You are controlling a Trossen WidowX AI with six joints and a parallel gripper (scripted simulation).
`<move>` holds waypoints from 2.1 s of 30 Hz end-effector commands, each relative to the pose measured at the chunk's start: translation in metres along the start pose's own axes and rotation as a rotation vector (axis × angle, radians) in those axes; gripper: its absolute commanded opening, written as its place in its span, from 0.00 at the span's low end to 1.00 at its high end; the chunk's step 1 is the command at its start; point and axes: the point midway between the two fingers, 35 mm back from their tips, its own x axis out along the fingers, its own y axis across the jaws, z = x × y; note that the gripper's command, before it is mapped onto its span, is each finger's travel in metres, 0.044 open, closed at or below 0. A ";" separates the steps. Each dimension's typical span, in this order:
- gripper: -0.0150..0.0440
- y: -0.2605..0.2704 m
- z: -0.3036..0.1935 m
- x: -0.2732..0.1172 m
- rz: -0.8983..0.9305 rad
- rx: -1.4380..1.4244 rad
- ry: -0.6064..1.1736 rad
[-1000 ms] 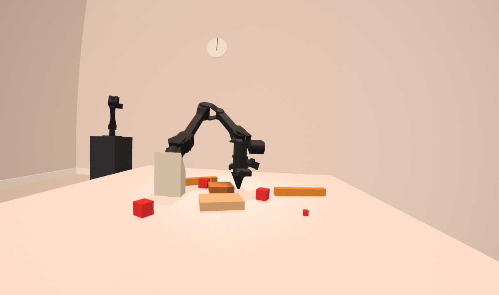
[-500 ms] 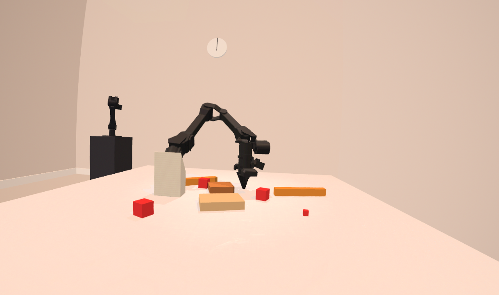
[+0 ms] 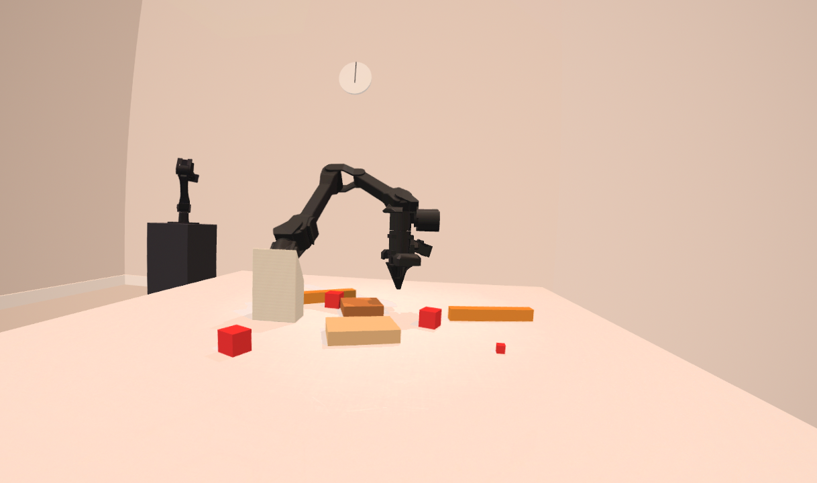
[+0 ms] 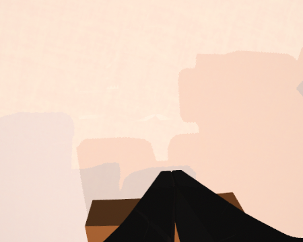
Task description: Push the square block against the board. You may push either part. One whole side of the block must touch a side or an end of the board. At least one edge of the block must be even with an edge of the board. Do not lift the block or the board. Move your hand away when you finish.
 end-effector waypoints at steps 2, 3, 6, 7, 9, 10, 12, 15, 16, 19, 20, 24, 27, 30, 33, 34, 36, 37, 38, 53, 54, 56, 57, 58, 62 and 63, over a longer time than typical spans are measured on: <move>0.25 -0.001 -0.020 0.000 0.010 0.006 0.013; 0.25 -0.001 -0.020 0.000 0.010 0.006 0.013; 0.25 -0.001 -0.019 0.021 0.008 0.006 0.013; 0.25 -0.001 -0.019 0.035 0.009 0.006 0.013; 0.25 0.001 -0.021 0.052 0.013 0.006 0.012; 0.25 0.001 -0.021 0.054 0.014 0.006 0.011; 0.25 0.001 -0.021 0.054 0.014 0.006 0.011; 0.25 0.001 -0.022 0.054 0.014 0.006 0.012; 0.25 0.001 -0.022 0.054 0.014 0.006 0.012; 0.25 0.001 -0.024 0.054 0.014 0.006 0.012; 0.25 0.001 -0.025 0.054 0.014 0.006 0.012; 0.25 0.001 -0.027 0.054 0.013 0.006 0.012; 0.25 0.001 -0.029 0.054 0.013 0.006 0.012; 0.25 0.001 -0.031 0.054 0.013 0.006 0.012; 0.25 0.001 -0.033 0.054 0.013 0.006 0.012; 0.25 0.001 -0.034 0.054 0.013 0.007 0.012; 0.25 0.001 -0.035 0.054 0.013 0.007 0.013; 0.25 0.001 -0.036 0.054 0.013 0.007 0.013; 0.25 0.001 -0.037 0.054 0.013 0.007 0.013; 0.25 0.000 -0.047 0.054 0.012 0.007 0.013; 0.25 0.000 -0.047 0.054 0.012 0.007 0.013; 0.25 0.000 -0.049 0.054 0.012 0.007 0.014; 0.25 0.000 -0.049 0.054 0.012 0.007 0.014; 0.25 0.000 -0.050 0.054 0.012 0.007 0.014; 0.25 0.000 -0.049 0.054 0.012 0.007 0.014; 0.25 0.000 -0.048 0.054 0.012 0.007 0.014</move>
